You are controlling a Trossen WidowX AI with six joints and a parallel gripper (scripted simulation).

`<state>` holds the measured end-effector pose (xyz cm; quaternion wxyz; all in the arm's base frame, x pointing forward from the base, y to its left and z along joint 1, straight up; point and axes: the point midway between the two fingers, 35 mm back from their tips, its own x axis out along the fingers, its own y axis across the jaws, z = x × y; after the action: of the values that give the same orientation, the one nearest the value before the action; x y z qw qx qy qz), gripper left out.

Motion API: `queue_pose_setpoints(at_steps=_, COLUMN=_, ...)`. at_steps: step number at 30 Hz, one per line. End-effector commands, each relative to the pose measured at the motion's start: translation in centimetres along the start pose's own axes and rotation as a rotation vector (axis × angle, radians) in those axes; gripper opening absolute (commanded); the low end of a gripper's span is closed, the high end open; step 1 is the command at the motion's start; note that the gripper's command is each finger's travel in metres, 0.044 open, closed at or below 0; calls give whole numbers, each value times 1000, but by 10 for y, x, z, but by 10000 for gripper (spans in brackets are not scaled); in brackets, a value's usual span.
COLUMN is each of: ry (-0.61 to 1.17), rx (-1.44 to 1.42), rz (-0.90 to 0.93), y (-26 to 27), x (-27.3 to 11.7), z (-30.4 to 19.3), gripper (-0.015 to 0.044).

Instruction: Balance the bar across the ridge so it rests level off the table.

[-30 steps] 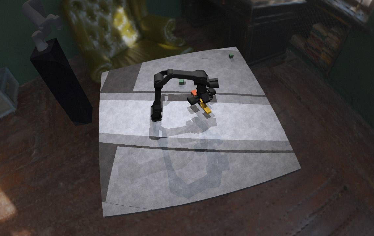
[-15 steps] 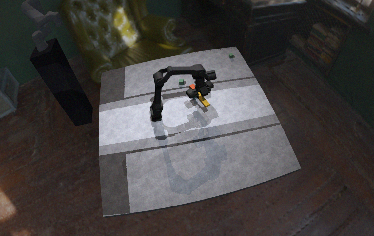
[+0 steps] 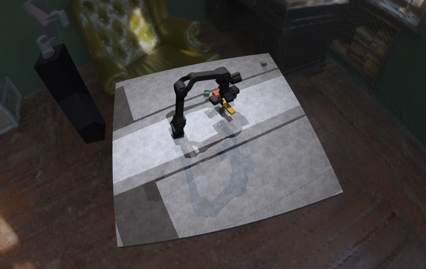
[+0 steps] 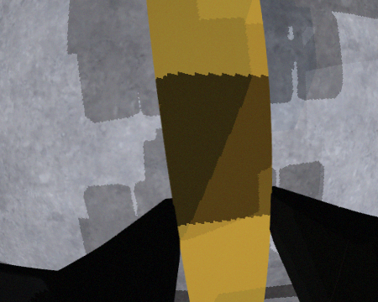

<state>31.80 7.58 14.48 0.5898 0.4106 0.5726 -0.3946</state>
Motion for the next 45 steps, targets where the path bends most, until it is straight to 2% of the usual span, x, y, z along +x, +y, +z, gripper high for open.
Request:
queue_pose_setpoints(at_steps=1, ry=4, rx=1, rz=2, y=2, x=-1, z=-10, gripper=0)
queue_pose_setpoints(at_steps=30, ry=4, rx=1, rz=2, y=3, x=42, z=-10, gripper=0)
queue_pose_setpoints(at_steps=45, ry=4, rx=1, rz=2, y=3, x=42, z=-10, gripper=0)
